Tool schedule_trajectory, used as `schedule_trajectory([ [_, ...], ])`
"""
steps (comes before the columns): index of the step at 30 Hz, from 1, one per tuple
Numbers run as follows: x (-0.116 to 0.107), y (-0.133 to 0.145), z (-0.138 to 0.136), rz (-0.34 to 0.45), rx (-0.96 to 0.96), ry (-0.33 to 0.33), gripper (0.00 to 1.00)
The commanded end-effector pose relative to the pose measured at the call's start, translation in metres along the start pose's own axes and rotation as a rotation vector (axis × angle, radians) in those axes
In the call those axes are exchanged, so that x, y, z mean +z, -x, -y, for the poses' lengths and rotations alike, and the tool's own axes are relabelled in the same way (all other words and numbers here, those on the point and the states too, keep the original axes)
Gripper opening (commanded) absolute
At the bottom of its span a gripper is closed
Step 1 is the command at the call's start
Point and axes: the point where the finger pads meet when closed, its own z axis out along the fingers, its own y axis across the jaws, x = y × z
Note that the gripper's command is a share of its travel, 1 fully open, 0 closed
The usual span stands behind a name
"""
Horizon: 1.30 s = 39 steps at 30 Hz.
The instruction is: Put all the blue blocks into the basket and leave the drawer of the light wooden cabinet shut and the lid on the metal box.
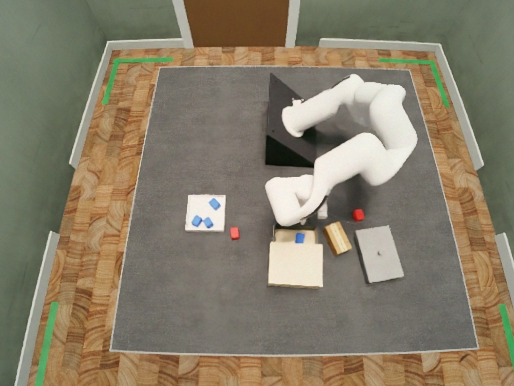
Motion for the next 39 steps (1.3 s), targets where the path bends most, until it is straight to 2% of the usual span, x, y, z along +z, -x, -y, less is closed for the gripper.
schedule_trajectory([
  [1,-0.001,0.0002,0.0034,0.001,-0.001,0.004,0.0],
  [26,-0.001,0.0002,0.0049,0.001,-0.001,0.004,0.0],
  [27,-0.001,0.0002,0.0049,0.001,-0.001,0.004,0.24],
  [39,-0.001,0.0002,0.0049,0.001,-0.001,0.004,0.24],
])
